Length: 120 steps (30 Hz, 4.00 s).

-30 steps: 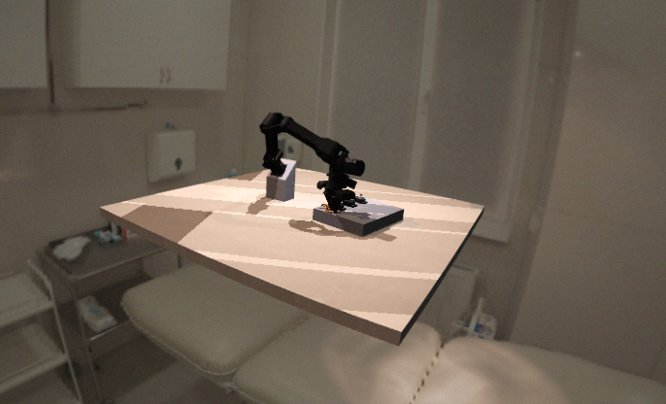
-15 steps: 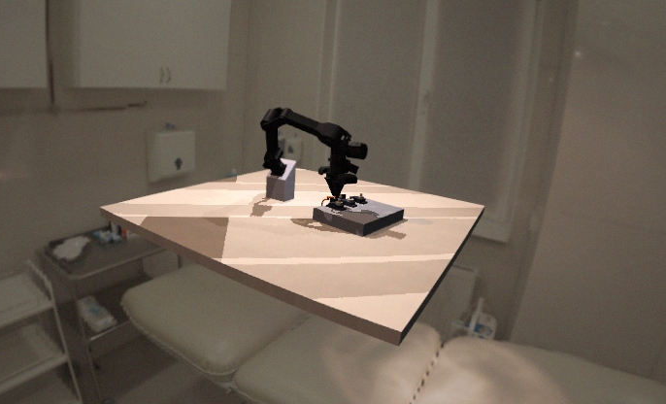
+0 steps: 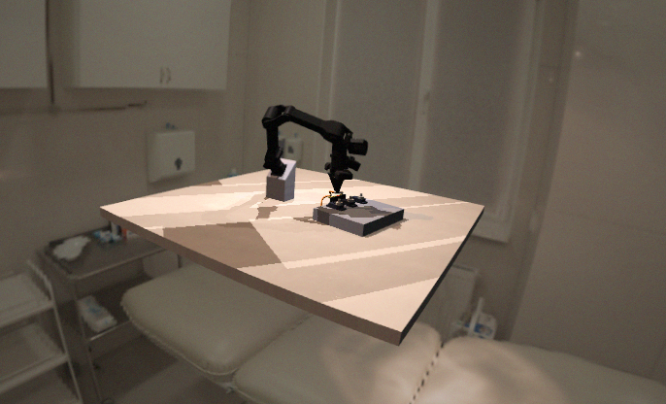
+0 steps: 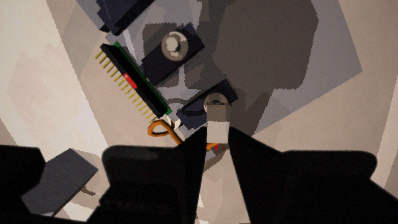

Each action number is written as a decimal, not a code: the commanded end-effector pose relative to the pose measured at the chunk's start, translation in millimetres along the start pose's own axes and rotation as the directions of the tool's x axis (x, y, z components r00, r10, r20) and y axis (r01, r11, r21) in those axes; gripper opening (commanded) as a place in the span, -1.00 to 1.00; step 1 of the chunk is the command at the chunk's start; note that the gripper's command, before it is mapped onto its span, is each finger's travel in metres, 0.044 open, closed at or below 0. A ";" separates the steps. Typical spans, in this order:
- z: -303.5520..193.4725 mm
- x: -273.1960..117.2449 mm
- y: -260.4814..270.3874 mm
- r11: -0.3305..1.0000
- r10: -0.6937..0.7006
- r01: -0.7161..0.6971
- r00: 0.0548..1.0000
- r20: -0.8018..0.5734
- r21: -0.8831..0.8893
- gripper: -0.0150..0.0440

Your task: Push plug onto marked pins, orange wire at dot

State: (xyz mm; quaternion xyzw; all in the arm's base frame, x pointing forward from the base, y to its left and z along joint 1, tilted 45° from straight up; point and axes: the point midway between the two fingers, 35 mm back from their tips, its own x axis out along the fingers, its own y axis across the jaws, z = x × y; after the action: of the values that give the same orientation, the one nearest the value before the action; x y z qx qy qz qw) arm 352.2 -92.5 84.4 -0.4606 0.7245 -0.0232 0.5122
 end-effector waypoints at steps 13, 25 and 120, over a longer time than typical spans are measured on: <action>10.3 -0.8 66.1 0.939 0.013 -0.014 1.000 0.006 0.345 -0.49; 7.1 0.9 115.5 0.808 0.012 -0.010 1.000 0.000 0.589 -0.49; 23.5 46.7 120.3 0.584 -0.002 0.013 1.000 -0.015 0.812 -0.05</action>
State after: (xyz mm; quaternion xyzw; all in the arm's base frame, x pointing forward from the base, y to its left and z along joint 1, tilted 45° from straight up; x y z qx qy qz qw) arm 289.6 -44.7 -19.3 -0.1788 0.6373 -0.3553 0.6600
